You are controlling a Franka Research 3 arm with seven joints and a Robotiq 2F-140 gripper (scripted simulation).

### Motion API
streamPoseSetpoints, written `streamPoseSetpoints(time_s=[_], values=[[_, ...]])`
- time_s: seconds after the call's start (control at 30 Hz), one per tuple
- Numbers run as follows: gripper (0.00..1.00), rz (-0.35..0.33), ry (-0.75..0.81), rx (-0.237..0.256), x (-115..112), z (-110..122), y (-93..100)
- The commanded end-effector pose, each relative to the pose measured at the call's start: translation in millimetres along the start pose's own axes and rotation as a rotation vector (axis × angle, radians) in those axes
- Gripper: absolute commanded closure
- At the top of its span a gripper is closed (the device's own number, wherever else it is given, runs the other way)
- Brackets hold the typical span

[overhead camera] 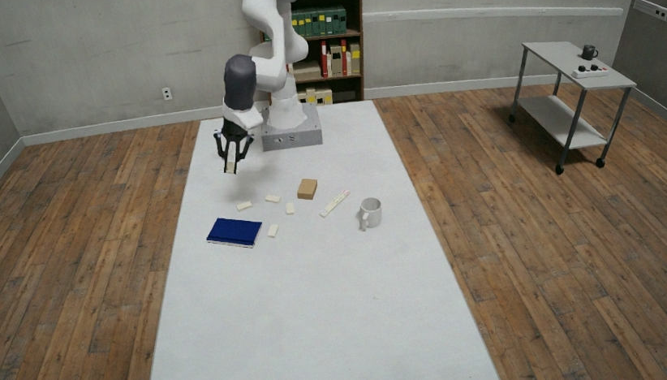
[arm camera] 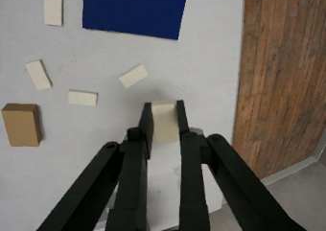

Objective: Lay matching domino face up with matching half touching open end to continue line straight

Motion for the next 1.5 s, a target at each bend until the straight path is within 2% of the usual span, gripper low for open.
streamPoseSetpoints(time_s=[0.0,0.07,0.1,0.23,0.37,0.47,0.57,0.63,0.67,0.7,0.8,0.9,1.0,1.13,1.2,1.23,1.33,1.47], values=[[0.77,0.066,-0.227,-0.148,-19.9,38.9,33.3],[0.77,0.066,-0.227,-0.148,-19.9,38.9,33.3],[0.77,0.112,-0.276,-0.197,-24.8,48.0,44.8],[0.77,0.218,-0.303,-0.282,-37.0,90.2,102.3],[0.77,0.375,-0.331,-0.365,-44.4,110.4,164.1],[0.77,0.519,-0.338,-0.422,-42.5,102.9,198.0],[0.77,0.663,-0.318,-0.471,-32.3,78.2,208.6],[0.77,0.663,-0.318,-0.471,-32.3,78.2,208.6],[0.77,0.753,-0.298,-0.511,-29.7,65.9,202.7],[0.77,0.788,-0.281,-0.523,-24.1,54.6,197.1],[0.77,0.871,-0.215,-0.538,-8.0,19.6,163.7],[0.77,0.921,-0.137,-0.527,2.0,-12.6,112.6],[0.77,0.934,-0.059,-0.497,2.0,-37.5,57.8],[0.77,0.912,0.025,-0.444,-5.5,-65.7,-11.3],[0.77,0.894,0.037,-0.45,-4.7,-65.8,-10.3],[0.77,0.895,0.063,-0.418,-8.6,-69.3,-24.1],[0.77,0.896,0.091,-0.381,-19.1,-81.0,-58.0],[0.77,0.885,0.128,-0.342,-28.4,-88.4,-82.2]])
Point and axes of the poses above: the point where the finger pads meet when closed, its own y axis back along the fingers, its own z axis across the jaws, x = y × z, the point moved 8 cm from there along y, back along the fingers, and after that the axes turned 1 degree about -y, right-handed, at the moved point
